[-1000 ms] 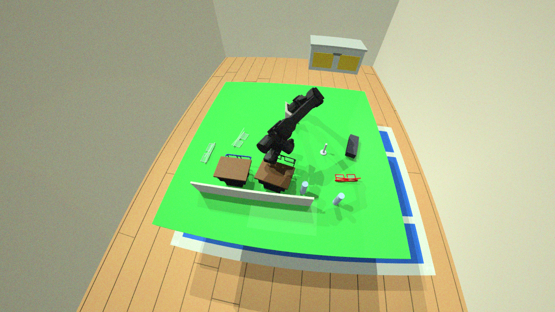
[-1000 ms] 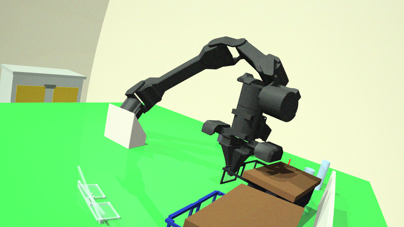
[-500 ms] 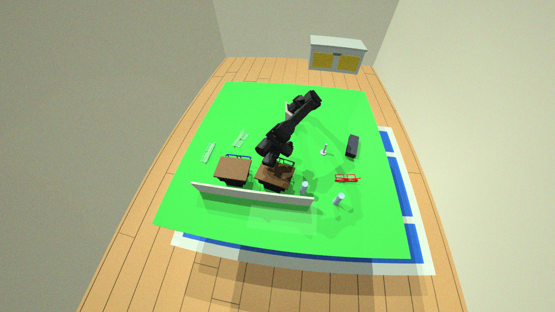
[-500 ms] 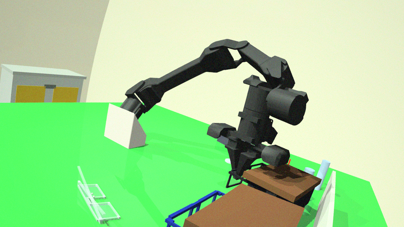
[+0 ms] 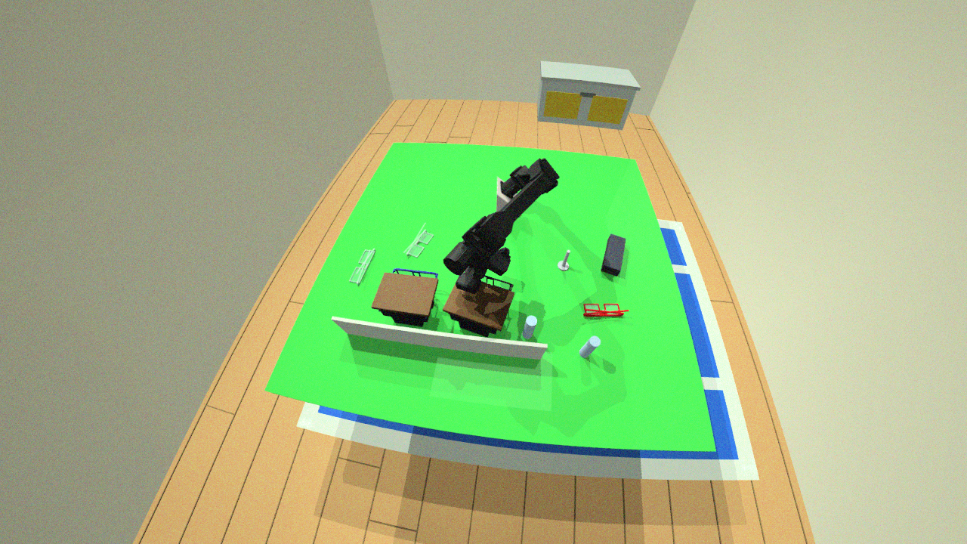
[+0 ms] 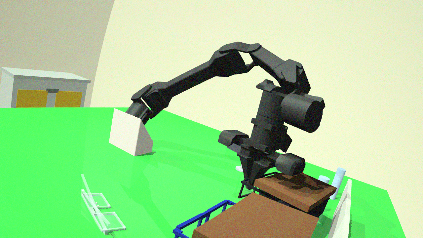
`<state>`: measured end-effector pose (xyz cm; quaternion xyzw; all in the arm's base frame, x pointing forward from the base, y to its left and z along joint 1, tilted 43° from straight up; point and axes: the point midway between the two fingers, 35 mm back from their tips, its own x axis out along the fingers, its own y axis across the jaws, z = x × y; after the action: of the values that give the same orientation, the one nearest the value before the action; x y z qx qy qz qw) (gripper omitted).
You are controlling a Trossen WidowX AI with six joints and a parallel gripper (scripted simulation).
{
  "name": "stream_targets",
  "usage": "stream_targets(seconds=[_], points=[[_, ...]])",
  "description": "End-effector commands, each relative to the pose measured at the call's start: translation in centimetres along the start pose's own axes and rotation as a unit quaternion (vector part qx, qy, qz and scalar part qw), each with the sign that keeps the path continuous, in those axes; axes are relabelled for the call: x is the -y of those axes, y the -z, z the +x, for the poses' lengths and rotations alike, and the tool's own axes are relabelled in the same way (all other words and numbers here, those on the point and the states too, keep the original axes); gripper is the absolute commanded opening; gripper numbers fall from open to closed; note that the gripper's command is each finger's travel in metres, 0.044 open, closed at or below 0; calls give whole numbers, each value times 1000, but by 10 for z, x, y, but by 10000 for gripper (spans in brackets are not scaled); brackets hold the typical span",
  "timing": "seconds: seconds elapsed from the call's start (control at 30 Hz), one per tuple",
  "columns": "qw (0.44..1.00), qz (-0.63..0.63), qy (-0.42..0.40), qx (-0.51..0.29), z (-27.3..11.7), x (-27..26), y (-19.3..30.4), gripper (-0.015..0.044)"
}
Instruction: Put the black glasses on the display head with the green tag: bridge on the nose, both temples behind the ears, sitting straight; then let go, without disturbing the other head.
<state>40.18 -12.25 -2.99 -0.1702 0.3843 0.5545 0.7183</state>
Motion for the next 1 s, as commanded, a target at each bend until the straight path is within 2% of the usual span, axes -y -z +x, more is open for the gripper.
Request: stream_targets(seconds=[0.0, 0.53, 0.67, 0.97], points=[[1000, 1, 2, 1, -1, 1, -1, 0], [1000, 1, 2, 1, 6, 1, -1, 0], [1000, -1, 1, -1, 4, 1, -1, 105], [1000, -1, 1, -1, 1, 1, -1, 107]])
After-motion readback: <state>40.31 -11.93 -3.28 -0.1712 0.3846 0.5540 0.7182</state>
